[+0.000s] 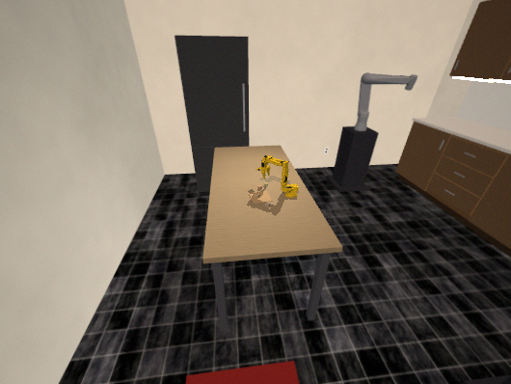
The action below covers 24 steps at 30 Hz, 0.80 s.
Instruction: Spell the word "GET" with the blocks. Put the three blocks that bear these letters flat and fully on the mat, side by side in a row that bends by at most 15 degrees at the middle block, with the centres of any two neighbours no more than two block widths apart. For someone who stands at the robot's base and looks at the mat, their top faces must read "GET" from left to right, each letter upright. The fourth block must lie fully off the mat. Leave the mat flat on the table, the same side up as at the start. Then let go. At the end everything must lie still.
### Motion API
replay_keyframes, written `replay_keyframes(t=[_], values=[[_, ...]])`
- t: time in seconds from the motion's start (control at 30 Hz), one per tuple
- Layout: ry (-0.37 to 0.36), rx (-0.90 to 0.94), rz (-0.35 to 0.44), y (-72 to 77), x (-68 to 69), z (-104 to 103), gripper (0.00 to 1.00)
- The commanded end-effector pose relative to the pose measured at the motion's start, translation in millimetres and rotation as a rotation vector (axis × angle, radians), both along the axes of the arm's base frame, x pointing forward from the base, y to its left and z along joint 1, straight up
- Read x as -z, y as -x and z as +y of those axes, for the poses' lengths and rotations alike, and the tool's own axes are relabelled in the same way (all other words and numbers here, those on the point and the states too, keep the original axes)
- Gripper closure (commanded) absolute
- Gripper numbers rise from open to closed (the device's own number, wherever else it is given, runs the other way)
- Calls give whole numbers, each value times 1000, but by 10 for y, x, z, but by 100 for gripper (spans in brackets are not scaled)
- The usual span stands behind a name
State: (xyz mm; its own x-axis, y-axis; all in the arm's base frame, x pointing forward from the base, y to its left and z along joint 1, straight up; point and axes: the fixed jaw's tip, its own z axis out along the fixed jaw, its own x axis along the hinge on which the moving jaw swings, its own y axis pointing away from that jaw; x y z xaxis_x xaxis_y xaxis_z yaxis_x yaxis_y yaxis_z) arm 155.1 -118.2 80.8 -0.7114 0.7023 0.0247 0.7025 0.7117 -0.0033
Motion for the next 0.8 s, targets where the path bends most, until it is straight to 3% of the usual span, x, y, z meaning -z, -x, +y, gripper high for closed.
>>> replay_keyframes(t=[0.0,0.27,0.33,0.57,0.77], values=[[63,1,-78,-40,-158,-42,68],[195,1,-237,-47,-512,-48,68],[195,1,-237,-47,-512,-48,68],[316,1,-382,-5,-831,-13,68],[354,1,-428,18,-929,6,68]])
